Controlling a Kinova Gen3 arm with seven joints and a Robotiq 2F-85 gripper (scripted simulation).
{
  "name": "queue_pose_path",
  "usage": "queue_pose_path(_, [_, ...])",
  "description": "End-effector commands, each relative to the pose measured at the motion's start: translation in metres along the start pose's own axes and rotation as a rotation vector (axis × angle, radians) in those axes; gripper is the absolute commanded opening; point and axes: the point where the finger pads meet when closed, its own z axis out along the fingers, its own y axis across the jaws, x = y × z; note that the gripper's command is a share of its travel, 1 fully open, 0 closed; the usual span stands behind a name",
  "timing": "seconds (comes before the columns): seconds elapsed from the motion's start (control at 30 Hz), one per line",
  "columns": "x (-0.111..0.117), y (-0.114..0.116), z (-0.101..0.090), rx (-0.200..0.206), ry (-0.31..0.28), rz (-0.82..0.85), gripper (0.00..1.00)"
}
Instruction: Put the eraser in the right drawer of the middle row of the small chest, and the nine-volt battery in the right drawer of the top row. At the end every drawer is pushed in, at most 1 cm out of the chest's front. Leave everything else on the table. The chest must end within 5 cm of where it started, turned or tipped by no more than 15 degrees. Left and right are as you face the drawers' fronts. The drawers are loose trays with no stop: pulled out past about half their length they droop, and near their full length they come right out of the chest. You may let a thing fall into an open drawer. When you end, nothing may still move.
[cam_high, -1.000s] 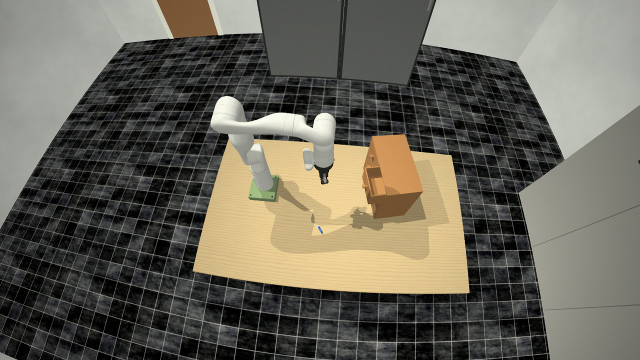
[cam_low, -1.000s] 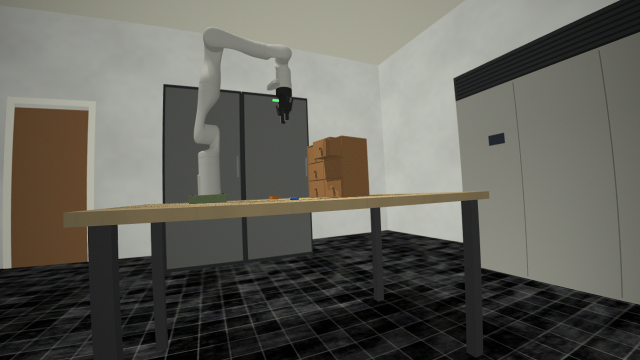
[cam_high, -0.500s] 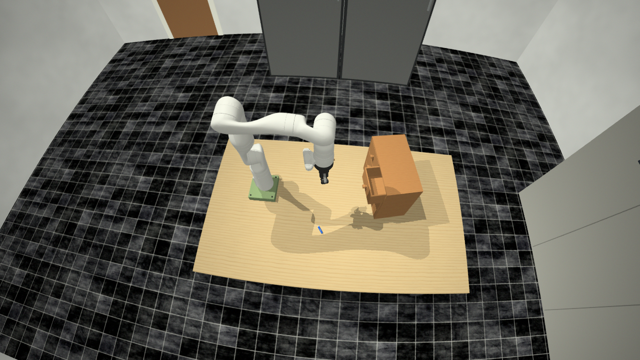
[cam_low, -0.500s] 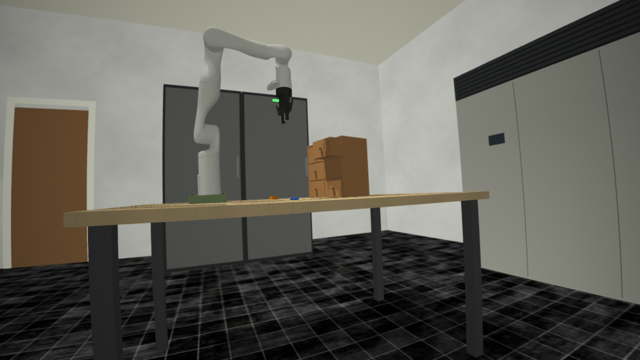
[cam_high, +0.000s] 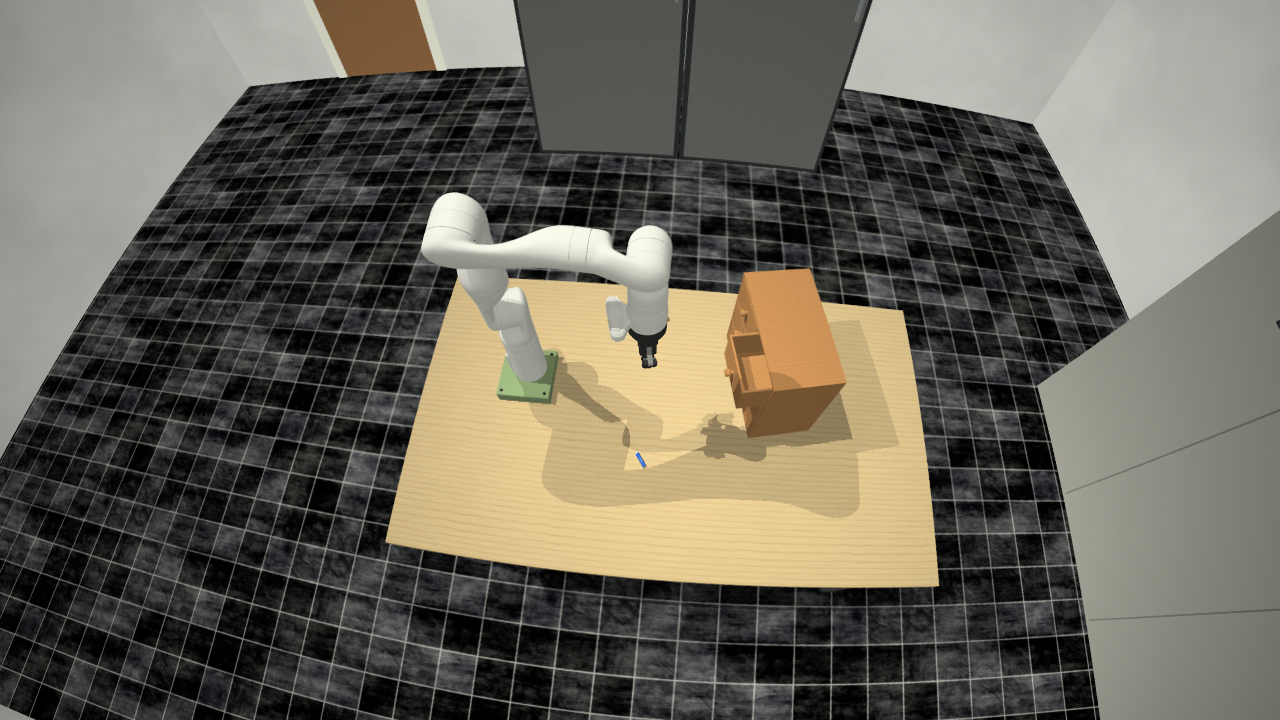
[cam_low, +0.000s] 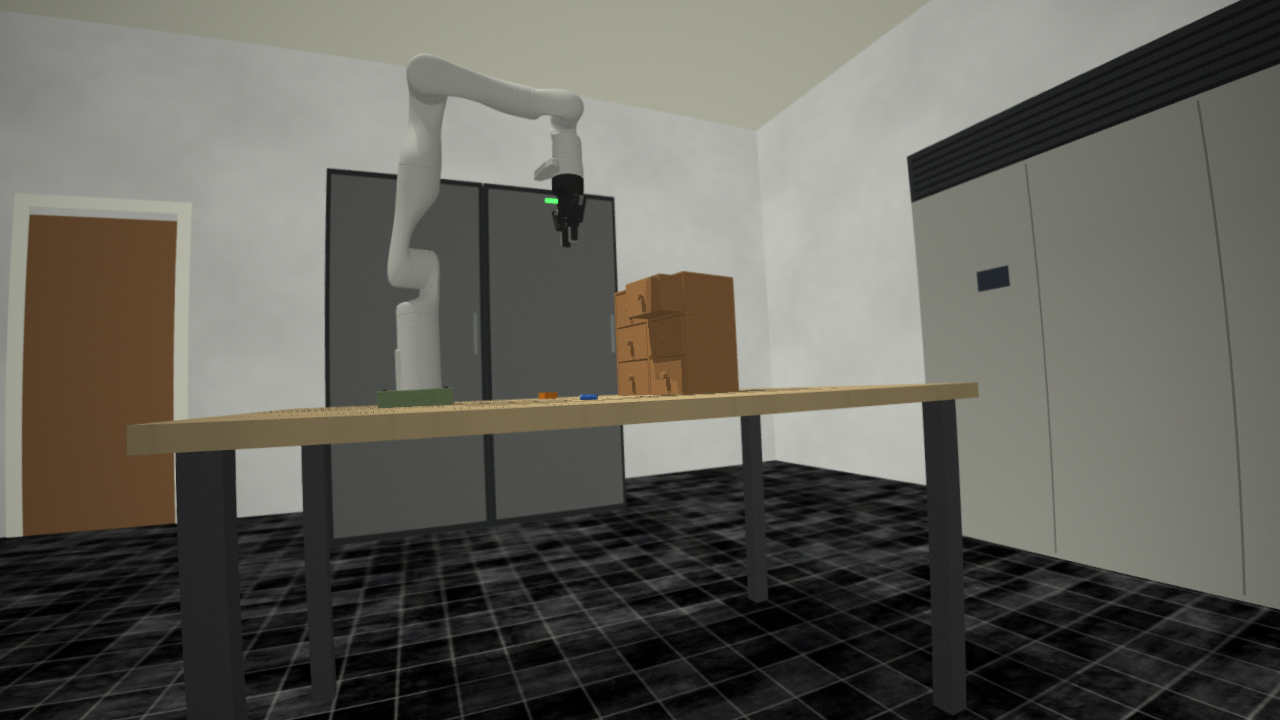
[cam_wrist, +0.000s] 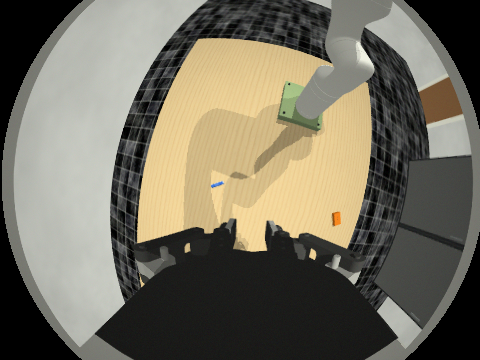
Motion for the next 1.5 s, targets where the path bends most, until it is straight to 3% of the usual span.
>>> queue_pose_path(0.0, [0.000,0.000,0.000,0.001,-0.001,0.000,0.33])
queue_pose_path(0.43, [-0.006,0.003,0.006,0.004,0.000,0.000,0.33])
queue_pose_path(0.57, [-0.017,0.009,0.019,0.011,0.002,-0.002,0.33])
queue_pose_path(0.73, [-0.041,0.026,0.047,0.025,0.005,-0.009,0.33])
queue_pose_path(0.9, [-0.071,0.059,0.087,0.041,0.003,-0.028,0.33])
queue_pose_path(1.0, [-0.071,0.059,0.087,0.041,0.003,-0.028,0.33])
queue_pose_path(1.13, [-0.093,0.098,0.125,0.051,-0.001,-0.056,0.33])
queue_pose_path(1.4, [-0.108,0.145,0.164,0.053,-0.008,-0.092,0.33])
queue_pose_path(1.47, [-0.111,0.171,0.184,0.051,-0.010,-0.113,0.33])
